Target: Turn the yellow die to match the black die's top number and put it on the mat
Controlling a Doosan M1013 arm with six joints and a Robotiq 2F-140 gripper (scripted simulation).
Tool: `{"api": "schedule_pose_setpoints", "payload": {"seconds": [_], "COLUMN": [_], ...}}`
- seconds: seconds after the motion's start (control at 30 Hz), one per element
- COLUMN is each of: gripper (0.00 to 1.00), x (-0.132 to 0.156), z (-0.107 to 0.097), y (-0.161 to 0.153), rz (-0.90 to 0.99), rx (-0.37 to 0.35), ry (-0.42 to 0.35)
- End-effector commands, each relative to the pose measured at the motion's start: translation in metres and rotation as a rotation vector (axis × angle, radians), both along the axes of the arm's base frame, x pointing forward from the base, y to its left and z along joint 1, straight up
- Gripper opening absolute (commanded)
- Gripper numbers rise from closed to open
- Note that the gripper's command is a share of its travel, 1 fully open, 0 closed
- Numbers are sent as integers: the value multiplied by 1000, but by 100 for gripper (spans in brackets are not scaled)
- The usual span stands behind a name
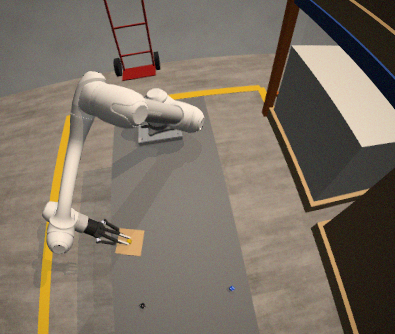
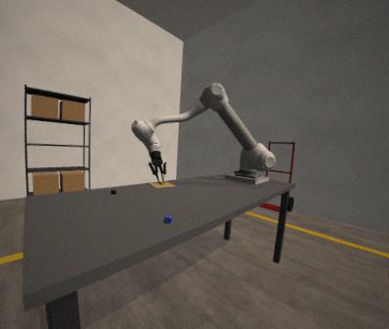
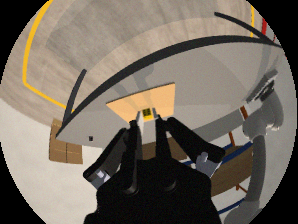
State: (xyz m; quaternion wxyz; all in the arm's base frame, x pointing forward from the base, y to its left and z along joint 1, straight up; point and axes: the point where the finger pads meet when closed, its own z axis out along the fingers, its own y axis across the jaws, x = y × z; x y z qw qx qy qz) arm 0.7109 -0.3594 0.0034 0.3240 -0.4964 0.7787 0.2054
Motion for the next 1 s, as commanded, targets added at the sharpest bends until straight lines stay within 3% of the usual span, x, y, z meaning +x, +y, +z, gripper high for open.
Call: {"api": "schedule_pose_setpoints", "payload": {"seconds": [0.0, 0.2, 0.23, 0.97], "gripper": [27, 29, 40, 40], "x": [0, 0, 0, 0], "z": [0, 0, 0, 3], "y": [0, 0, 0, 0], "rz": [0, 0, 0, 0], "rx": [0, 0, 0, 0], "ry": [0, 0, 0, 0]}}
